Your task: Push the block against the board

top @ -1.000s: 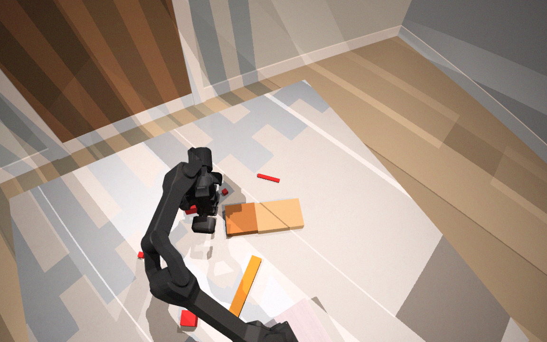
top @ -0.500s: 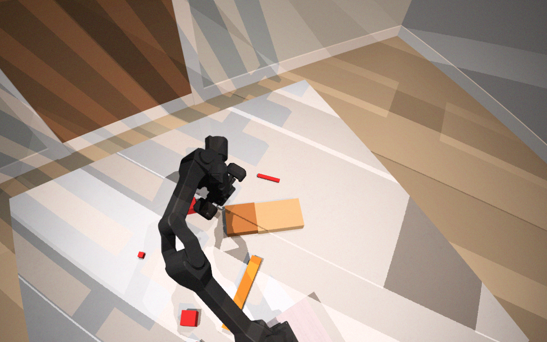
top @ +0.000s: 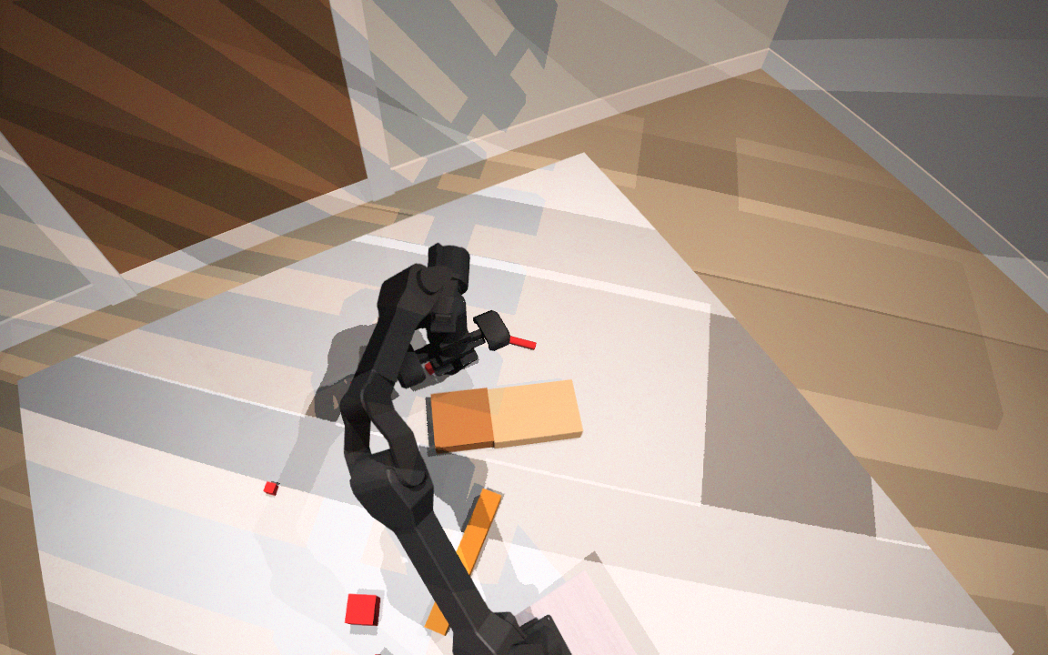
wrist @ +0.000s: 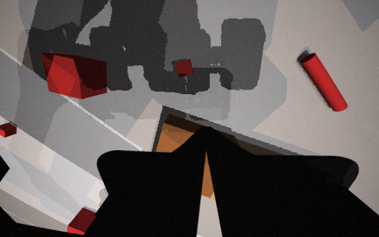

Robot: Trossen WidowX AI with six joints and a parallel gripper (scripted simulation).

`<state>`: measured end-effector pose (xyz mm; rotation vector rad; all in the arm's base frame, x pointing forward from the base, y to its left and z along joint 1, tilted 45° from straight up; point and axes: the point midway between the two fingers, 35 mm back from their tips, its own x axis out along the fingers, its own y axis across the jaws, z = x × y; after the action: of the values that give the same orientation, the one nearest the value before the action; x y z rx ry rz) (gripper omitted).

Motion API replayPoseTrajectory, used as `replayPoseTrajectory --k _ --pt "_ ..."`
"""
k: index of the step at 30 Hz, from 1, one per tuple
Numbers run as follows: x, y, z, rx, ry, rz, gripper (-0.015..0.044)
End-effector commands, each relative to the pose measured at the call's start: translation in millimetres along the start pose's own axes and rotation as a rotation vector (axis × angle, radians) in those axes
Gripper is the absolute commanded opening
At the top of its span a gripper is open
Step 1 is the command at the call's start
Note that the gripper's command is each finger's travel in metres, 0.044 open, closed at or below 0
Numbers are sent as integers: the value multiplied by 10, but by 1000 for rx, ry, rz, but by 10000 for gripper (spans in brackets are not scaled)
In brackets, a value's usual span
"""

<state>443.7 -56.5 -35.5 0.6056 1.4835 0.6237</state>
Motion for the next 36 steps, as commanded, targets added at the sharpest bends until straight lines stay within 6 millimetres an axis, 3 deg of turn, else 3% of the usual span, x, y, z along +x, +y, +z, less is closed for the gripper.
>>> replayPoseTrajectory --k 1,5,9,11,31,36 --pt "6 -121 6 106 2 -5 0" --pt "29 -122 8 107 2 -5 0" --pt "468 -139 17 124 2 -3 0" --pt "558 -140 12 128 2 -2 0" --pt "557 -123 -150 129 3 -2 0" --pt "554 -131 -110 128 3 -2 0"
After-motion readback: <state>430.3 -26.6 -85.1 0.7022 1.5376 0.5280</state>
